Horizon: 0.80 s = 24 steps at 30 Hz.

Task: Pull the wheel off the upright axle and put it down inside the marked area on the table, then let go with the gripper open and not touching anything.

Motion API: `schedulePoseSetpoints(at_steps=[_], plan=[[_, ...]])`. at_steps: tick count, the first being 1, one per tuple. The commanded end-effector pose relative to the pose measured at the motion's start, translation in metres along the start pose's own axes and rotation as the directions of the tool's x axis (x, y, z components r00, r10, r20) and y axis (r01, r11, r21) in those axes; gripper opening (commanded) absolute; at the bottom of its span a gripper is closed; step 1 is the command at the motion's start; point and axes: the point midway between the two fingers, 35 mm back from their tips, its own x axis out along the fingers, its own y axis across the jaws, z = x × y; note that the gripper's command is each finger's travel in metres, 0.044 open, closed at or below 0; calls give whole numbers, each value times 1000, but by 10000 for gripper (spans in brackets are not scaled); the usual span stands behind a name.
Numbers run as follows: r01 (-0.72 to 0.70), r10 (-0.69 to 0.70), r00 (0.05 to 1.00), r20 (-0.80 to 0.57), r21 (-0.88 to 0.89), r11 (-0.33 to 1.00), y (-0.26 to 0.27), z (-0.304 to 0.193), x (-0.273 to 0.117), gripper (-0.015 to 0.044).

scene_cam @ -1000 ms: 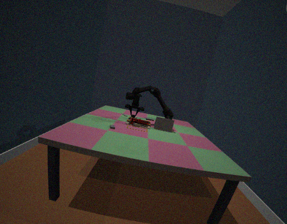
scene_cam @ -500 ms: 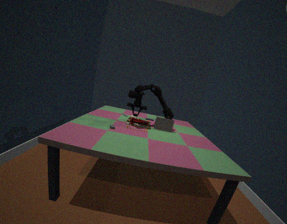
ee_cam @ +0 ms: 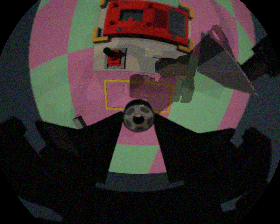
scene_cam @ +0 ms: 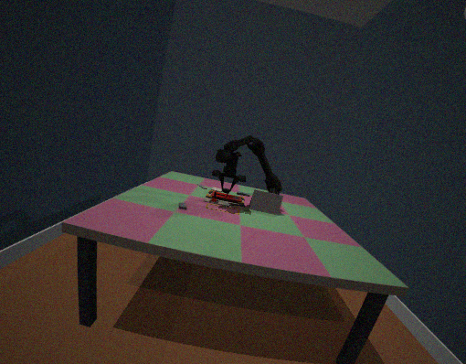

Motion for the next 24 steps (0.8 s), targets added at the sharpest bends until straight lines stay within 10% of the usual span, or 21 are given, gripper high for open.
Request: schedulePoseSetpoints(at_steps=[1,24], plan=[[9,-9,1000,3,3,1000,-2,0,13,0],[17,-17,1000,3,8,1000,-3,1,99,26]])
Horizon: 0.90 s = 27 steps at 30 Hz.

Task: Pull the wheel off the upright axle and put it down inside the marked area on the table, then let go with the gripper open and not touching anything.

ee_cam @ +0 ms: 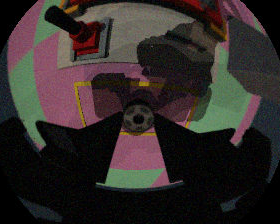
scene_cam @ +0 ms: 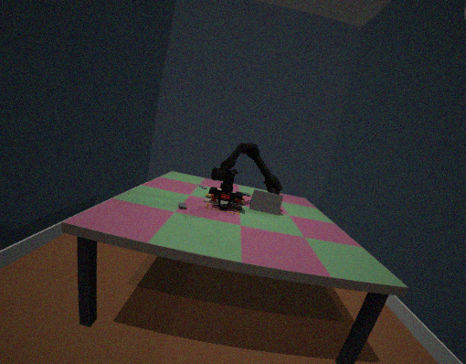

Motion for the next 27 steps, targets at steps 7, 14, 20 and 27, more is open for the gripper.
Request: schedulePoseSetpoints(at_steps=[7,14,20,27], plan=[[1,-1,1000,0,1,1000,0,0,0,210],[-4,4,1000,0,-2,1000,1,-1,-34,300],[-7,7,1000,1,-3,1000,0,-1,-60,300],[-6,6,1000,-2,-8,1000,-64,25,-97,440]])
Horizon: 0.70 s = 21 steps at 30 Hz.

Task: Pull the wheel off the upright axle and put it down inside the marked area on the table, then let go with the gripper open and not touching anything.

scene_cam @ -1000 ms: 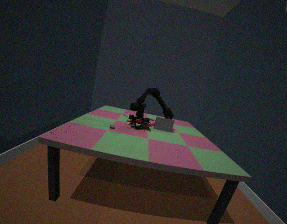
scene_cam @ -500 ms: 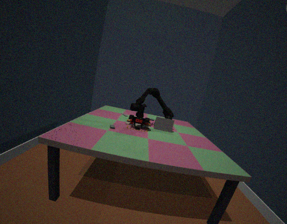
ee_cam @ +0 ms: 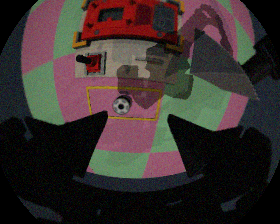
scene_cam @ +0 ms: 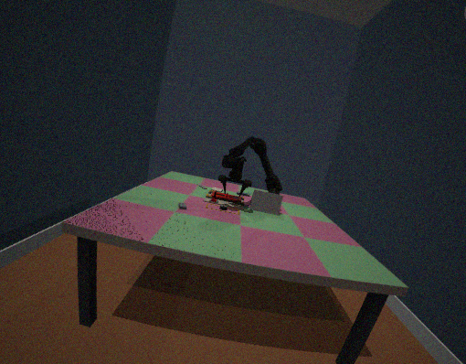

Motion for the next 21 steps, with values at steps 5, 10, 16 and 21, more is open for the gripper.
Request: schedulePoseSetpoints(at_steps=[5,10,16,21], plan=[[-3,3,1000,-6,2,1000,-46,20,-28,440],[-3,3,1000,-6,2,1000,-46,20,-28,440],[-3,3,1000,-6,2,1000,-46,20,-28,440],[-3,3,1000,-6,2,1000,-46,20,-28,440]])
